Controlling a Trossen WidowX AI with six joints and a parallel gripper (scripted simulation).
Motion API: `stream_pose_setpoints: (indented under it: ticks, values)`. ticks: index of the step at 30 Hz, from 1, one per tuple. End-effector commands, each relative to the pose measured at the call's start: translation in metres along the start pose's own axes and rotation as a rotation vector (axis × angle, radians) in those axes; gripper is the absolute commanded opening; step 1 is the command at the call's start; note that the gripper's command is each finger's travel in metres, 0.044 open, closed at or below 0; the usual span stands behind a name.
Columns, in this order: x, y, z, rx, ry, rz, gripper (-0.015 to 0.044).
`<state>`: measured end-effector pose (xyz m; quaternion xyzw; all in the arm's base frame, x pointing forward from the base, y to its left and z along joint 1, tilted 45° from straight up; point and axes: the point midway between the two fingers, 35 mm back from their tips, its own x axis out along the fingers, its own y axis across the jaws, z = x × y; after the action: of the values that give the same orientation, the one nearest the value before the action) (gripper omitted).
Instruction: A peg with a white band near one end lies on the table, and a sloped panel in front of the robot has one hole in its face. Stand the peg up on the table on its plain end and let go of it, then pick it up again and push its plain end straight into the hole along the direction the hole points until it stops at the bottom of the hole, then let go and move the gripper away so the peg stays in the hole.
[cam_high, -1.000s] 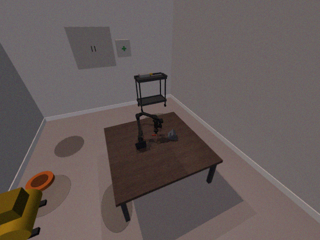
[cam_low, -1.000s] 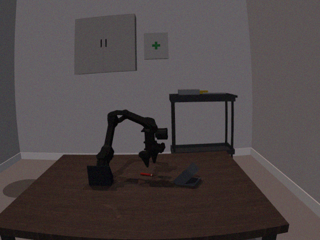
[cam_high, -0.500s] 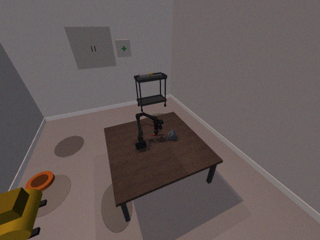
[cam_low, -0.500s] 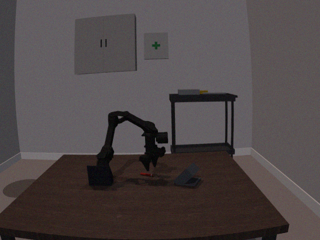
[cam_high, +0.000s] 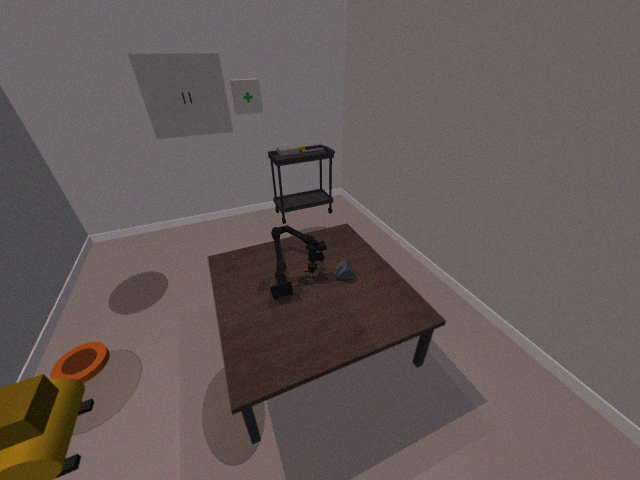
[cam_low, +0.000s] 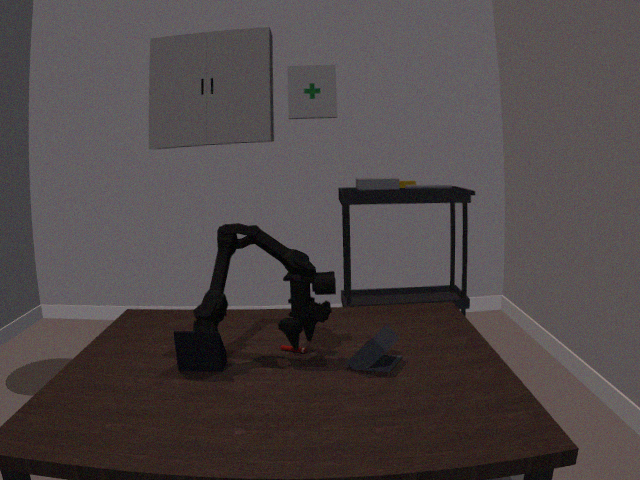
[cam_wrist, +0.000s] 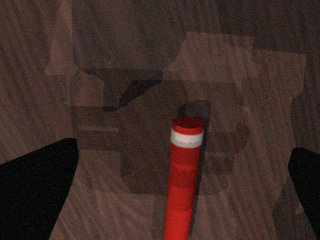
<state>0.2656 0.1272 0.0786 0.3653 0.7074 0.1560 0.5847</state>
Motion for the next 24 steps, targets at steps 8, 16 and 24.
stream_pose_setpoints:
  ticks: [8, 16, 24]
  values:
    - [0.0168, -0.001, -0.0042, 0.007, 0.01, 0.004, 0.044]
    - [0.0168, -0.001, -0.0042, 0.007, 0.01, 0.004, 0.023]
    - [0.0168, -0.001, -0.0042, 0.007, 0.01, 0.004, 0.011]
